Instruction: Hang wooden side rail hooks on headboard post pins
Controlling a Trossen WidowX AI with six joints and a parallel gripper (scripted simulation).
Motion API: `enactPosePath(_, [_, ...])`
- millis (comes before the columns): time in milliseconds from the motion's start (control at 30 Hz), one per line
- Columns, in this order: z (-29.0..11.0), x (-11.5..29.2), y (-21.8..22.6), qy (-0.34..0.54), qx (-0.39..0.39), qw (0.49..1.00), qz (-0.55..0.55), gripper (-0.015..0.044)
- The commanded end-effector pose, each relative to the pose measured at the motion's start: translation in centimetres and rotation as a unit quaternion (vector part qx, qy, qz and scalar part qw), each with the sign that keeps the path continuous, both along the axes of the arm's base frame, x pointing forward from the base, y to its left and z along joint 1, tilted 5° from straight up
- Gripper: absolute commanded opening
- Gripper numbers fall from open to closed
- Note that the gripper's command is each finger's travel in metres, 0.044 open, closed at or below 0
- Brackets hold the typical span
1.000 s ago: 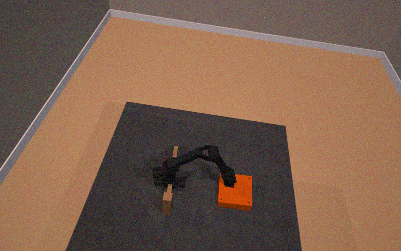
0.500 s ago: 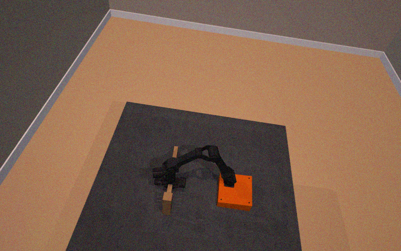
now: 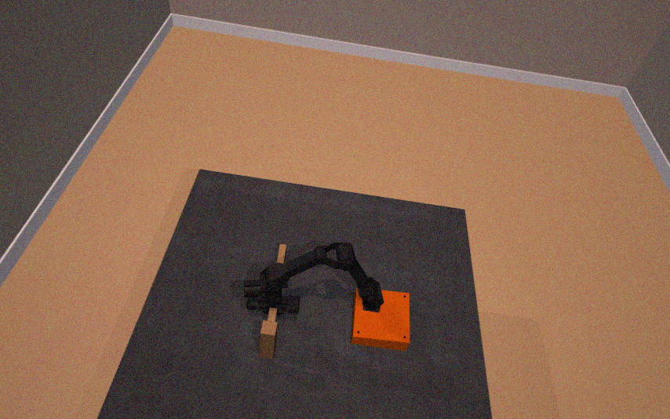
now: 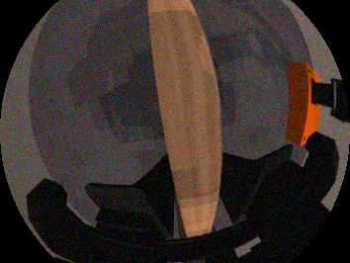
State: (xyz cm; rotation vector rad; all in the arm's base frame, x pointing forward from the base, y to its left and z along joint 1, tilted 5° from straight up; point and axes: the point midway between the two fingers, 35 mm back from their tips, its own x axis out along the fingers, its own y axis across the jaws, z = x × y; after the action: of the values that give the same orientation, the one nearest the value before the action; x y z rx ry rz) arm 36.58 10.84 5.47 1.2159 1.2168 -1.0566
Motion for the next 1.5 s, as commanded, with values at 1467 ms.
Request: enactPosePath(1467, [0.44, 0.45, 0.55, -0.008, 0.003, 1.0, -0.002, 0.0])
